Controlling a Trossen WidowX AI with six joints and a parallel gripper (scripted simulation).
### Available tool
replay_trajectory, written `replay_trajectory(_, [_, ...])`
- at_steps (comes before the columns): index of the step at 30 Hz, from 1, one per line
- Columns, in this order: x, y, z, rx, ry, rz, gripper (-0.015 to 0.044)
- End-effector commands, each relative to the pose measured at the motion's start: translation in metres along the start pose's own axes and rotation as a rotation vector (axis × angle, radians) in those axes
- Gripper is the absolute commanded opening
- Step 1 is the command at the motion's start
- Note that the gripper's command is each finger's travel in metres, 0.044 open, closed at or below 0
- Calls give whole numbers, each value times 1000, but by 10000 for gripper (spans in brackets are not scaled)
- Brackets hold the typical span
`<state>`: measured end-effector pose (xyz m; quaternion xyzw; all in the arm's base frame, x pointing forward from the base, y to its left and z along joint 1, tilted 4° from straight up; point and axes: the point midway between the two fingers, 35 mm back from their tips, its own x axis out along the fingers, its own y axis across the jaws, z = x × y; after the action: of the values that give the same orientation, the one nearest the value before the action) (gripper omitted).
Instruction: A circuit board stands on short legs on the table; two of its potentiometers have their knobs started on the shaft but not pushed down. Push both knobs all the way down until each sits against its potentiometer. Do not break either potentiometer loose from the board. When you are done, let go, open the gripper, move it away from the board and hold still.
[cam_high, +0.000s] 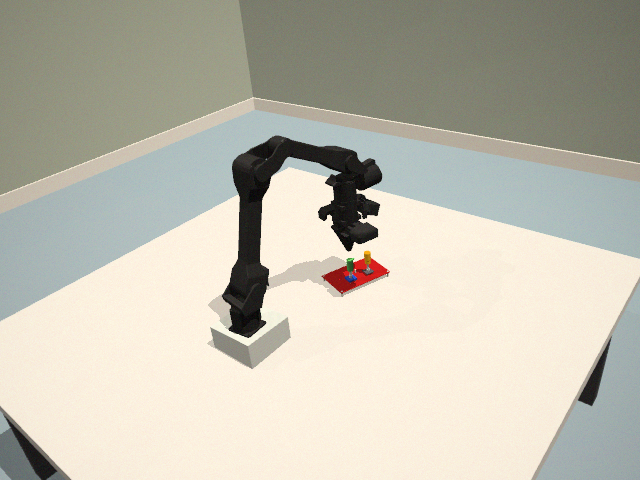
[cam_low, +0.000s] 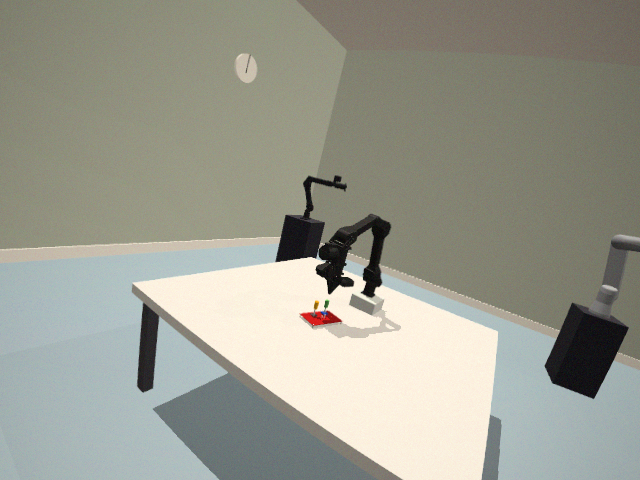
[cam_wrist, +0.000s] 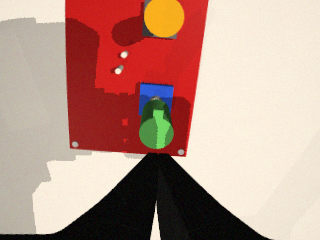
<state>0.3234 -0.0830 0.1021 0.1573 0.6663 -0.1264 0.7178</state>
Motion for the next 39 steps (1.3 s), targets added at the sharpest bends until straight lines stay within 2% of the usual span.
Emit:
replay_trajectory(1, [4, 0, 0, 0, 3, 3, 0])
replay_trajectory(16, [24, 0, 0, 0, 4, 3, 0])
replay_trajectory(39, [26, 0, 0, 0, 4, 3, 0])
